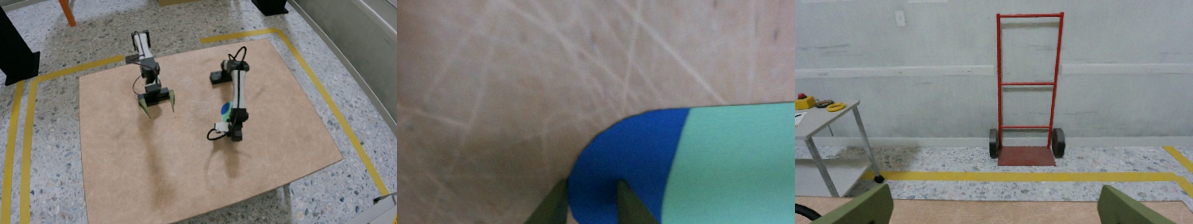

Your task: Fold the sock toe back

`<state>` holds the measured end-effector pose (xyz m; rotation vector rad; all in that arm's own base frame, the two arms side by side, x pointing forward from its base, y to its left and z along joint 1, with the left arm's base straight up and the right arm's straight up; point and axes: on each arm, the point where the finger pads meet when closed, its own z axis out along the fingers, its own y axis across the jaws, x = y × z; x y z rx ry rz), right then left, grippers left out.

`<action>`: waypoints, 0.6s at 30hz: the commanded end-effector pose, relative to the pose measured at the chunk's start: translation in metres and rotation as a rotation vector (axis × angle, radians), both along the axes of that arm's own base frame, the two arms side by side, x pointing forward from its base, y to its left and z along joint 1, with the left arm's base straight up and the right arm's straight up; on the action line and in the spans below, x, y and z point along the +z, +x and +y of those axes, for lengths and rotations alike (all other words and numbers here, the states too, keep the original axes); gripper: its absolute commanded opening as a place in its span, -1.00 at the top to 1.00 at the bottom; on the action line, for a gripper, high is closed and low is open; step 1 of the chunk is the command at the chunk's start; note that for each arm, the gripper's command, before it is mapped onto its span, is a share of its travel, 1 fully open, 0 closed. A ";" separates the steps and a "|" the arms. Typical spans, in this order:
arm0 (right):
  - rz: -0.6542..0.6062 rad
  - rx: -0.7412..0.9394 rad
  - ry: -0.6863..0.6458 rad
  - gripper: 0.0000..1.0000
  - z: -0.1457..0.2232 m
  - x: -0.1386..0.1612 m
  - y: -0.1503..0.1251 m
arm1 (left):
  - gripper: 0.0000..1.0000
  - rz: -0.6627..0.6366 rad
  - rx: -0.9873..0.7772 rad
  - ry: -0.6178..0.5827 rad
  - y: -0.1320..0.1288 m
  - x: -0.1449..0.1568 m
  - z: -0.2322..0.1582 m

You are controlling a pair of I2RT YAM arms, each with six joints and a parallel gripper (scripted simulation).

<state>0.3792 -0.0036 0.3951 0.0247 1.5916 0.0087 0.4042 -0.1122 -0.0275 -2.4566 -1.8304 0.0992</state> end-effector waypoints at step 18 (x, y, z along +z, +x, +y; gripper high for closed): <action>-0.055 -0.004 -0.004 -1.00 -0.001 0.020 -0.005 | 0.74 0.201 0.018 0.083 -0.023 -0.013 0.016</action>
